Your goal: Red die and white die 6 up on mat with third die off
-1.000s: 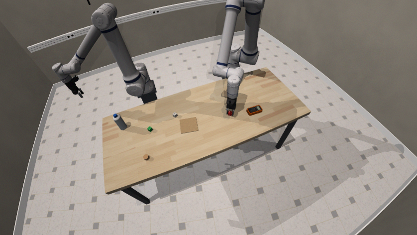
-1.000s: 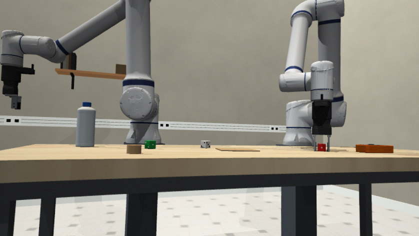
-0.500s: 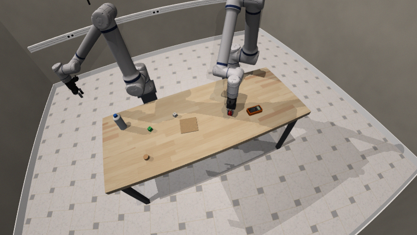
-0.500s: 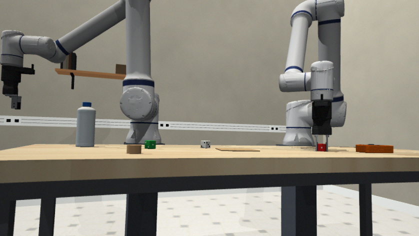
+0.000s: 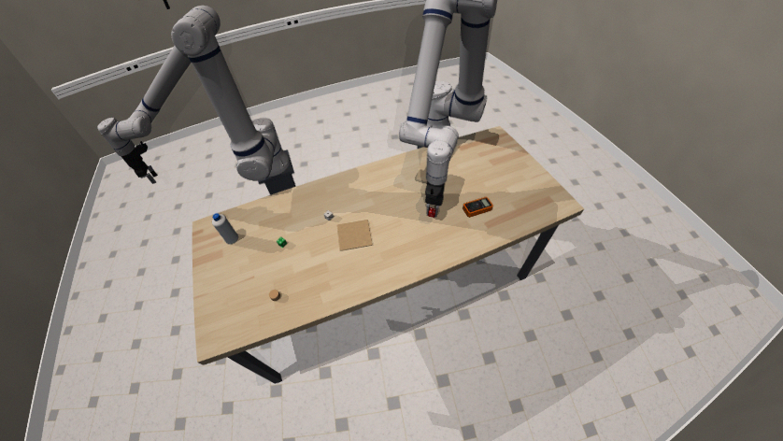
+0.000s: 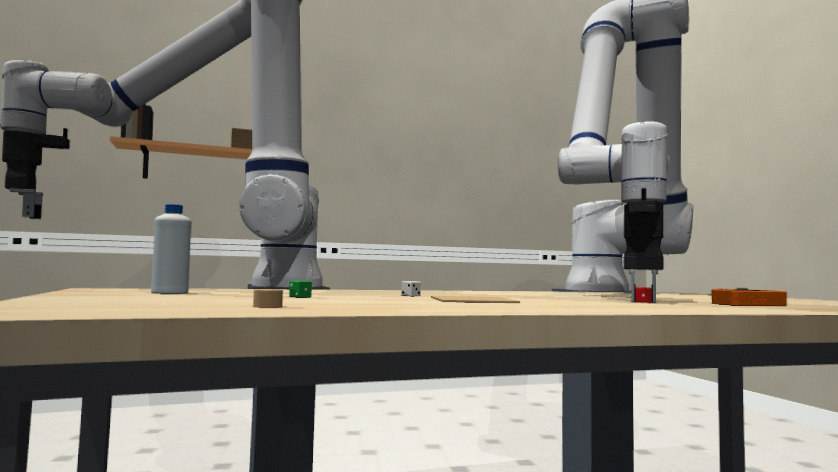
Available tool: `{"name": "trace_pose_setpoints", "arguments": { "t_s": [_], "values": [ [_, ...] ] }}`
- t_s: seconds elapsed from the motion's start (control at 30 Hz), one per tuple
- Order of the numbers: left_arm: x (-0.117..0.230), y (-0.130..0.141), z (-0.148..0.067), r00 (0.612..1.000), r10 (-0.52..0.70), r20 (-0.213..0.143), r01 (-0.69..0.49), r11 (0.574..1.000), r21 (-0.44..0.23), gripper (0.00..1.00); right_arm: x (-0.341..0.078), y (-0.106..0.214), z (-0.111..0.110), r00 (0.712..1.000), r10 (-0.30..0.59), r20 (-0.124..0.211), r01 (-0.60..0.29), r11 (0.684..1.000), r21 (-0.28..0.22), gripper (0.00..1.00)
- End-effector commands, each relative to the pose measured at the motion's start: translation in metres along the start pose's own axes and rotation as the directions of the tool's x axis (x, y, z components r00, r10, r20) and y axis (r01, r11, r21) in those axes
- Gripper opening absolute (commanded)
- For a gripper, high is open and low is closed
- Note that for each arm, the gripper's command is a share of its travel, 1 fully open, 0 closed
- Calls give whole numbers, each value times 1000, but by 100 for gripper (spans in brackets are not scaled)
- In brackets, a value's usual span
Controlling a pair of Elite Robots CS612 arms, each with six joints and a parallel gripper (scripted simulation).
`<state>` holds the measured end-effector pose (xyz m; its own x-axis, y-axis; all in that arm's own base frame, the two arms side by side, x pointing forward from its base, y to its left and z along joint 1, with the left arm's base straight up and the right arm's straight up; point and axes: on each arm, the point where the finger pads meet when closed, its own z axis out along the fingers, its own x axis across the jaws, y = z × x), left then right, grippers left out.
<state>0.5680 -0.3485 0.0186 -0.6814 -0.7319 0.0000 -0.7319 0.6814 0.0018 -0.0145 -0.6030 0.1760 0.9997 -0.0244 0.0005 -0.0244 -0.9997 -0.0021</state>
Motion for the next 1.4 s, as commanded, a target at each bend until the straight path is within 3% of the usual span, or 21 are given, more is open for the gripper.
{"name": "trace_pose_setpoints", "arguments": {
  "t_s": [0.0,0.57,0.77,0.83,1.13,1.37],
  "values": [
    [0,-1,-1,1000,0,0,0,1000,2,57,0,1,-1,1000,0,0,0,1000,-2,100],
    [0,-1,-4,1000,0,0,0,1000,2,57,0,1,-1,1000,0,0,0,1000,-2,100],
    [0,-1,-33,1000,0,0,0,1000,2,57,0,1,-1,1000,0,0,0,1000,-2,100],
    [0,-1,-33,1000,0,0,0,1000,2,57,0,1,-1,1000,0,0,0,1000,-2,100],
    [0,-1,-94,1000,0,0,0,1000,2,57,0,1,-1,1000,0,0,0,1000,-2,100],
    [0,-1,-101,1000,0,0,0,1000,2,57,0,1,-1,1000,0,0,0,1000,-2,100]
  ]
}}
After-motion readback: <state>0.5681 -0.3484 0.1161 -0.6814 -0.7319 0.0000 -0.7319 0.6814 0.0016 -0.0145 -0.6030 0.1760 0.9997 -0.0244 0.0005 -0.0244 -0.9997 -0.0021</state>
